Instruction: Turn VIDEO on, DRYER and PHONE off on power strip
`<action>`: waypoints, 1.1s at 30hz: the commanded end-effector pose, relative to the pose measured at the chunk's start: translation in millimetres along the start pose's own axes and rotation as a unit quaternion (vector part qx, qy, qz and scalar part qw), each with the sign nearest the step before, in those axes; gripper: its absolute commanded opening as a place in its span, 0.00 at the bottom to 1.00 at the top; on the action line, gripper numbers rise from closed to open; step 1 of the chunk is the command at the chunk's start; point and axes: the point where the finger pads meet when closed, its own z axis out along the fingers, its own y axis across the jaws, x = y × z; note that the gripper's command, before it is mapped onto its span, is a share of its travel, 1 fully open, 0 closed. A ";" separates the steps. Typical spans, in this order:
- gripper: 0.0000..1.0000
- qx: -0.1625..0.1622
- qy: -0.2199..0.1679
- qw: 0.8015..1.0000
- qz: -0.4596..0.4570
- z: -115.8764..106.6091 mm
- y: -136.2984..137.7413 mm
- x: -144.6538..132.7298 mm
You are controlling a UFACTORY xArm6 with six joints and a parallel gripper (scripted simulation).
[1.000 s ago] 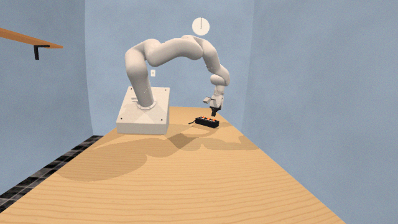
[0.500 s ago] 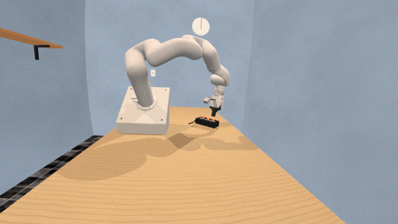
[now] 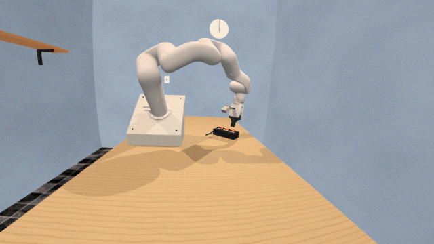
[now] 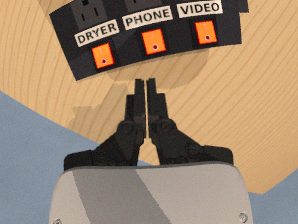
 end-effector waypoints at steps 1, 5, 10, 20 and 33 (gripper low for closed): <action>0.00 0.000 -0.002 1.000 0.001 -2.1 -0.6 -0.9; 0.00 0.000 -0.002 1.000 0.001 -2.1 -0.6 -0.9; 0.00 0.000 -0.002 1.000 0.001 -2.1 -0.6 -0.9; 0.00 0.000 -0.002 1.000 0.001 -12.1 -0.8 1.5; 0.00 -0.001 -0.002 1.000 -0.001 -49.5 0.1 12.5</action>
